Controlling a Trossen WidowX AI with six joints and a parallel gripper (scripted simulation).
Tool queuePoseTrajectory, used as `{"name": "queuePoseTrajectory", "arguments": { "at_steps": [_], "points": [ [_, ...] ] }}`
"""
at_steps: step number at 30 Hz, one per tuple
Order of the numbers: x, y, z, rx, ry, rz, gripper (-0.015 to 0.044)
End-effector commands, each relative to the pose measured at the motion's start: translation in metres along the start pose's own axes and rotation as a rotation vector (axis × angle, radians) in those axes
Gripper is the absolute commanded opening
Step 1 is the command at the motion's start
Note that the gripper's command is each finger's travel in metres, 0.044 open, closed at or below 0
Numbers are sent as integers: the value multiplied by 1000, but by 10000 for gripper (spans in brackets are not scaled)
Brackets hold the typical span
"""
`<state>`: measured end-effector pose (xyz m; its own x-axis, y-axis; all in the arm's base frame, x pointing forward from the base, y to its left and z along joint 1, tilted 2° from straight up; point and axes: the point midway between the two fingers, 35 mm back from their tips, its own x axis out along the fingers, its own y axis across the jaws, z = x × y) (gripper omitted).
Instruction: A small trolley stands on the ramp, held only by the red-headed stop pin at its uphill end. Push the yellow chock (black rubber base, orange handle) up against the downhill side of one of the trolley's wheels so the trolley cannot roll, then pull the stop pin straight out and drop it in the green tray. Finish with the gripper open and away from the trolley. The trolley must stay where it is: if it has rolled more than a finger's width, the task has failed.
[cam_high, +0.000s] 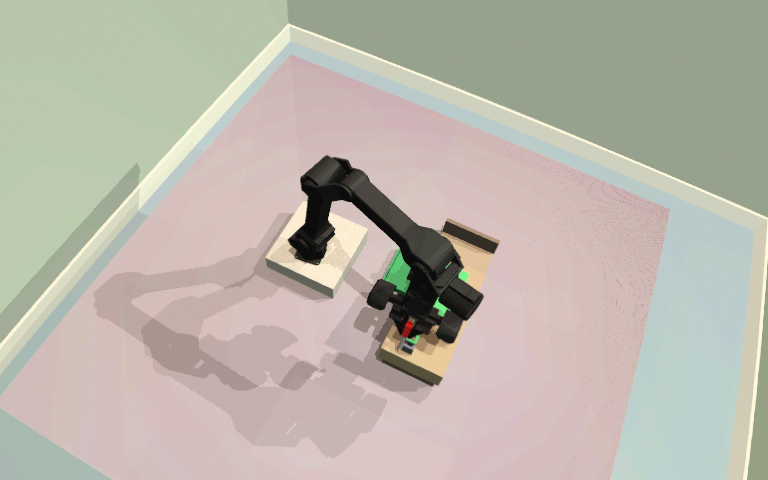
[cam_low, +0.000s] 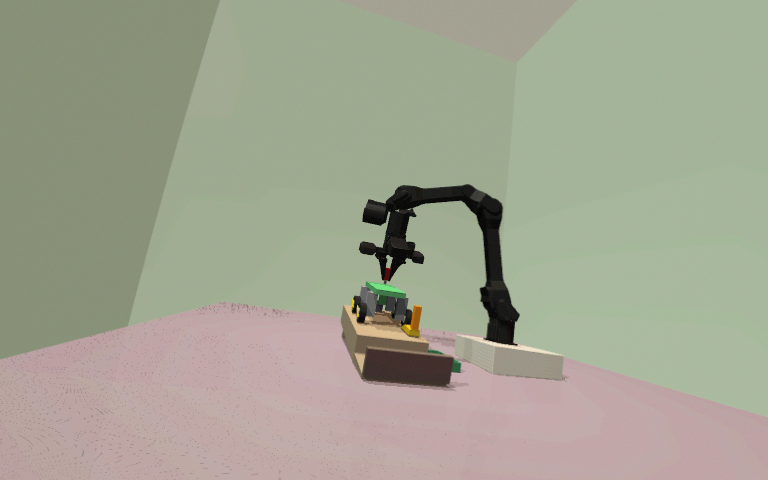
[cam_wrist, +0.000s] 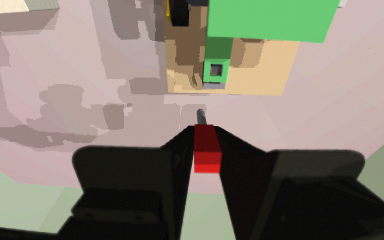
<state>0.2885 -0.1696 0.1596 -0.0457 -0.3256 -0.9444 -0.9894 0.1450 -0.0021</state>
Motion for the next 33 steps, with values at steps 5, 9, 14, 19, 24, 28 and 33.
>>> {"name": "queuePoseTrajectory", "arguments": {
  "at_steps": [5, 9, 14, 19, 24, 28, 33],
  "points": [
    [1, 26, -1, -1, 1, -1, 0],
    [1, 40, -2, -2, 1, 0, 0],
    [2, 57, -3, -2, 2, 2, 0],
    [2, 70, -3, -3, 2, 3, 0],
    [2, 70, 0, -3, 1, 3, 0],
    [0, 69, 14, -3, 0, 2, 0],
    [-2, 68, 35, -3, -2, 2, 0]
  ]
}}
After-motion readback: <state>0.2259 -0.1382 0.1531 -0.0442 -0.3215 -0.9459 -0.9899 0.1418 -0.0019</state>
